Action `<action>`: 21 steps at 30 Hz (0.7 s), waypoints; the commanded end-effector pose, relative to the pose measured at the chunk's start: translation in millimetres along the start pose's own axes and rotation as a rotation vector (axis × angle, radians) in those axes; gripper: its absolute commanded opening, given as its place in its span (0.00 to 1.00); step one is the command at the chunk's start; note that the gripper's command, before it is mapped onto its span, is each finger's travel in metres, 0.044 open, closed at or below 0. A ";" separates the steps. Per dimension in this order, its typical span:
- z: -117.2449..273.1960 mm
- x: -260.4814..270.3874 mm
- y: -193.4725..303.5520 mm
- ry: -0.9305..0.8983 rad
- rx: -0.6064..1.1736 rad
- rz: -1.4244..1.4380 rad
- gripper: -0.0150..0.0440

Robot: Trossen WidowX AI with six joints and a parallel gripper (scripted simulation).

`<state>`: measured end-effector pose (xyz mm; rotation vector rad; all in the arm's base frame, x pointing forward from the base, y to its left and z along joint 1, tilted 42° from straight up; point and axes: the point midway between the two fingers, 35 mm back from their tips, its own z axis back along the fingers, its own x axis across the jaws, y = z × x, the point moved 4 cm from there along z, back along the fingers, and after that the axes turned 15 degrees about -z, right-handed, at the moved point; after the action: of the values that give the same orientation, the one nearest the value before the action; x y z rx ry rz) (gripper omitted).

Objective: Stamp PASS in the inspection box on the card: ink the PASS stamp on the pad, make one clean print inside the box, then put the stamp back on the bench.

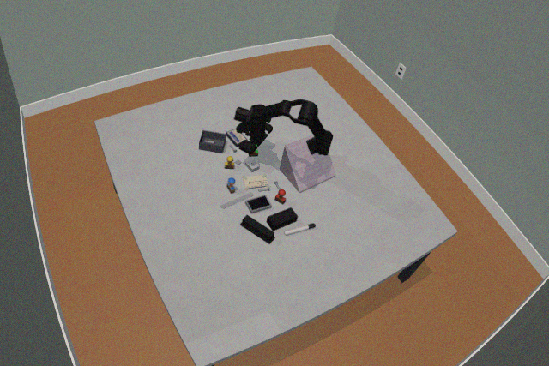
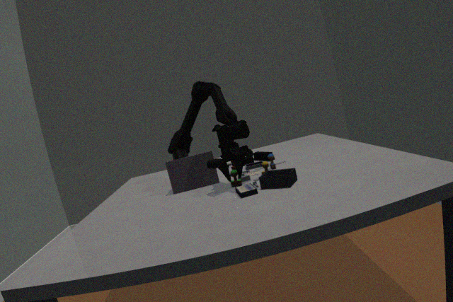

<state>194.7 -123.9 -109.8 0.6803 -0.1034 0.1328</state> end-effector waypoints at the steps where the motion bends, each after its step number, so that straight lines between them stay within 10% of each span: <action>1: 2.9 0.6 -0.6 0.000 -0.001 0.001 0.70; 9: 115.2 -2.1 -4.0 0.001 0.002 -0.010 0.70; 21: 118.1 -2.5 -3.6 0.001 0.002 -0.011 0.70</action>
<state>186.9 -200.1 -22.9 0.6894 -0.0989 0.1149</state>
